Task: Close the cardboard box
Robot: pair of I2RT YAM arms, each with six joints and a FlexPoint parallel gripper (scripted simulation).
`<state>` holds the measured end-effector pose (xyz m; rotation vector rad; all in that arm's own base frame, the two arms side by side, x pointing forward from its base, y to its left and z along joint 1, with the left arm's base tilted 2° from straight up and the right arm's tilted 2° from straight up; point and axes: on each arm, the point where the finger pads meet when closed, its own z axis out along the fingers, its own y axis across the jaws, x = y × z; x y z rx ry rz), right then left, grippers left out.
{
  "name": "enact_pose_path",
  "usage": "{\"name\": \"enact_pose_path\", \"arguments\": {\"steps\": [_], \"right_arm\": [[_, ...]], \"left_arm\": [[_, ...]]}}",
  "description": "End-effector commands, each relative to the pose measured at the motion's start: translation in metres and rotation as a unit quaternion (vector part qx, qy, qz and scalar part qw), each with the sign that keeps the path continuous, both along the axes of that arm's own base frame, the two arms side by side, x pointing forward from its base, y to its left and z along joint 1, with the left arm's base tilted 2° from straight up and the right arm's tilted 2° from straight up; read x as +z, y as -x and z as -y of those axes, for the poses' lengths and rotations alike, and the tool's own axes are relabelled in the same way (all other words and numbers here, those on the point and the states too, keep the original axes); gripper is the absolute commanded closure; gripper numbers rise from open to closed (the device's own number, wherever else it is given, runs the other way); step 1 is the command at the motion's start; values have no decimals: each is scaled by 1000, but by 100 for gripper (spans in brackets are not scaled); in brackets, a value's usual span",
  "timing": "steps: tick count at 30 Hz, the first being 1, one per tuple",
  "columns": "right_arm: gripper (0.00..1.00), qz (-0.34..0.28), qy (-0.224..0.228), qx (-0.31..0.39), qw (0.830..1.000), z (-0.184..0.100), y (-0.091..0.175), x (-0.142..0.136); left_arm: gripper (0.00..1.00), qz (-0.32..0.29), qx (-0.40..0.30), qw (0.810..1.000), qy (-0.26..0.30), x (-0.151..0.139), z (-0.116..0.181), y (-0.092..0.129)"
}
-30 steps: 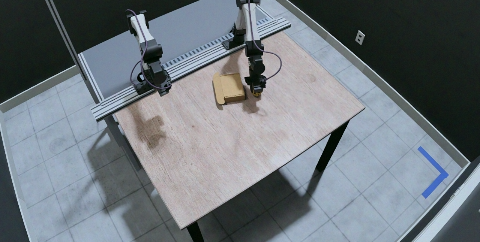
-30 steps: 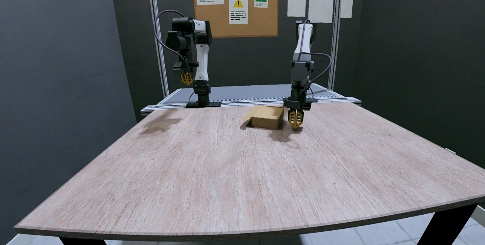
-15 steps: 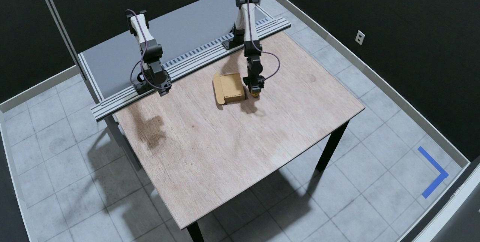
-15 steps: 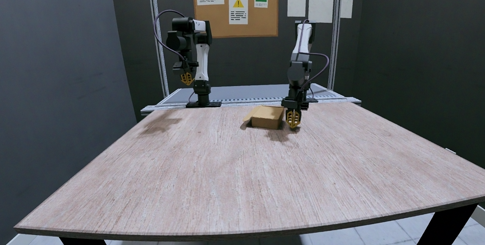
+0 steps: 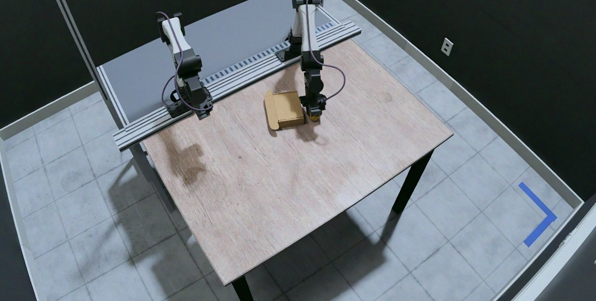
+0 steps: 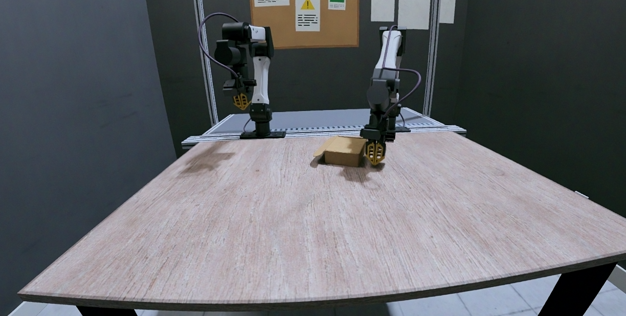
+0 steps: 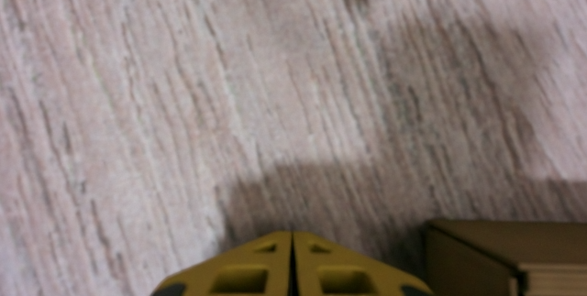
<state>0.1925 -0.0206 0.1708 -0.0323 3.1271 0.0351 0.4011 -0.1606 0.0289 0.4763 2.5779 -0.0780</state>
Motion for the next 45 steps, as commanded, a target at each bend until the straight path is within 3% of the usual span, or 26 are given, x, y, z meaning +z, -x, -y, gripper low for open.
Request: {"name": "enact_pose_path", "arguments": {"steps": [1, 20, 45], "right_arm": [[100, 4, -1, 2, 1000, 1, 1, 2], [100, 4, -1, 2, 1000, 1, 1, 2], [100, 4, -1, 2, 1000, 1, 1, 2]], "left_arm": [[100, 0, -1, 1000, -1, -3, 8, -2], [100, 1, -1, 1000, 0, 0, 19, 2], [100, -4, -75, 997, 1, -1, 34, -5]]}}
